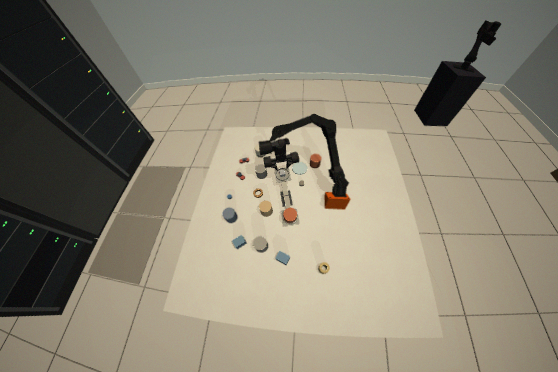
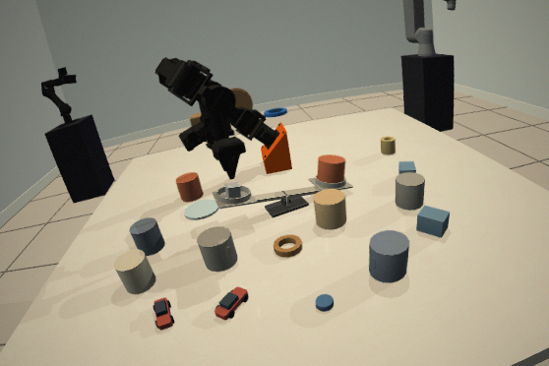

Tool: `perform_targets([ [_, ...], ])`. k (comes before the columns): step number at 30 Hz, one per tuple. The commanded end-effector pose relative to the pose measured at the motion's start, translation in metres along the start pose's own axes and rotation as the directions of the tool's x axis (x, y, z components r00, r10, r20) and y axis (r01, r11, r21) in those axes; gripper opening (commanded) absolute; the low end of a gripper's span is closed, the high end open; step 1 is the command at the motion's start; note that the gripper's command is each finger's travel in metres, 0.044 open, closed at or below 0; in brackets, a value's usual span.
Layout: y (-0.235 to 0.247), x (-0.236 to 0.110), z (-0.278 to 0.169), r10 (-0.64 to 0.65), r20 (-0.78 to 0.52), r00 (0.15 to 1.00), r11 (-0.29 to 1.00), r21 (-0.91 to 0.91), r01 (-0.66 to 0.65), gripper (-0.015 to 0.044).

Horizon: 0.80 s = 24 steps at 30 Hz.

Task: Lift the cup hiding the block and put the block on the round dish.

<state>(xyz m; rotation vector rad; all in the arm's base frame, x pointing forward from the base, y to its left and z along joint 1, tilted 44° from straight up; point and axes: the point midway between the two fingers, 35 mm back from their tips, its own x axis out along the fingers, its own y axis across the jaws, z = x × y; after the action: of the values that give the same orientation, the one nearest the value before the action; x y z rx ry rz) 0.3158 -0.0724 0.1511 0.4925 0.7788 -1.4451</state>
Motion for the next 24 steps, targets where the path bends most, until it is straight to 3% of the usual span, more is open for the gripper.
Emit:
perform_targets([
  [1,0.000,0.010,0.001,-0.003,0.005,1.000,1.000,0.001,0.003,0.0260],
  [24,0.000,0.044,0.001,-0.002,0.006,1.000,1.000,0.001,0.002,0.0260],
])
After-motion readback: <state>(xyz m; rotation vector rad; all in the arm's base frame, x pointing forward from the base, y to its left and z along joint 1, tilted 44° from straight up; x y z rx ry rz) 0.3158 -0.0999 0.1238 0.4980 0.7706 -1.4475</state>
